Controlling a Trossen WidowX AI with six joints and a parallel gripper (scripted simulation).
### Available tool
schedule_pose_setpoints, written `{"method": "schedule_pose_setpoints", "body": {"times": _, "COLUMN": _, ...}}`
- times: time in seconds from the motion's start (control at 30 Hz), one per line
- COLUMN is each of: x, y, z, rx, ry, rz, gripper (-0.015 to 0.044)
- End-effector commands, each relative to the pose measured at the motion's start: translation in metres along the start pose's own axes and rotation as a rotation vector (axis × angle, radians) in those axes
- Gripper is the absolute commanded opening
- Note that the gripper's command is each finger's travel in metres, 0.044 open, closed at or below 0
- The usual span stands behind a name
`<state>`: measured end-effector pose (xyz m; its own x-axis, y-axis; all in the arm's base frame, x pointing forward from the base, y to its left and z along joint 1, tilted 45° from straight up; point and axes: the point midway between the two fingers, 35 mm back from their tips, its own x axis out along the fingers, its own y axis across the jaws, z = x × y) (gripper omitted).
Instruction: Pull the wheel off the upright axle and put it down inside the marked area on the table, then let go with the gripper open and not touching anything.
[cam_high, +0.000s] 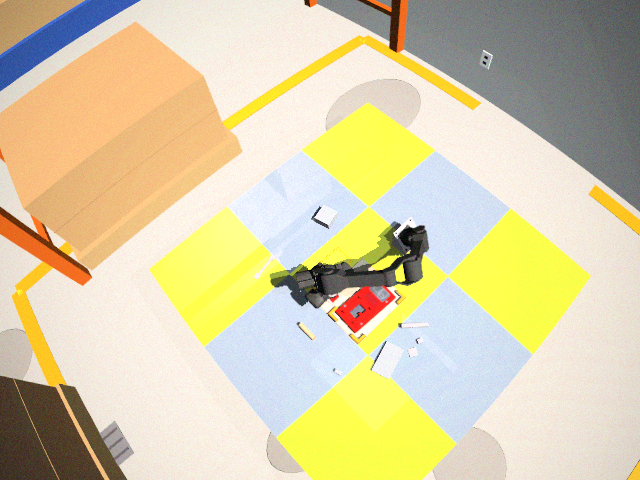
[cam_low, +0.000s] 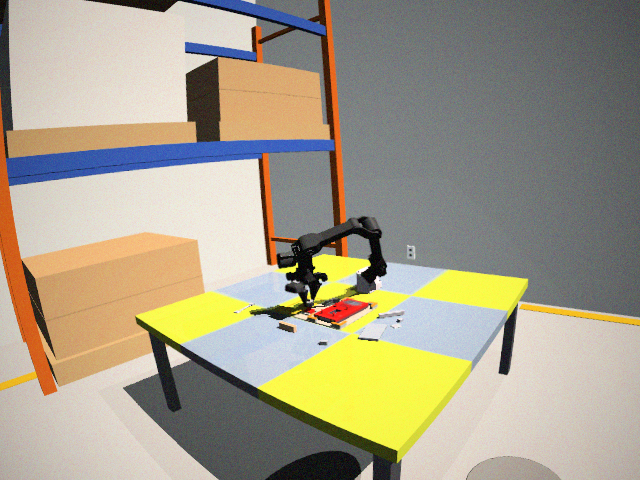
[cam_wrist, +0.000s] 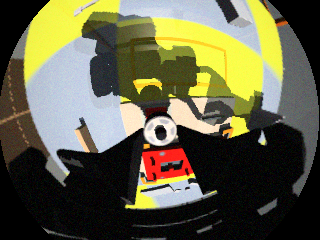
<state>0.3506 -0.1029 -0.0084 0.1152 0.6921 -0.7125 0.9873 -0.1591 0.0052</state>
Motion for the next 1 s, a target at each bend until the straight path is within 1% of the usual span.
{"method": "schedule_pose_setpoints", "body": {"times": 0.0, "x": -0.0070, "y": 0.0007, "z": 0.0011, "rx": 0.000, "ry": -0.004, "rz": 0.011, "gripper": 0.0000}}
{"method": "schedule_pose_setpoints", "body": {"times": 0.97, "x": -0.0166, "y": 0.0006, "z": 0.0012, "rx": 0.002, "ry": -0.004, "rz": 0.013, "gripper": 0.0000}}
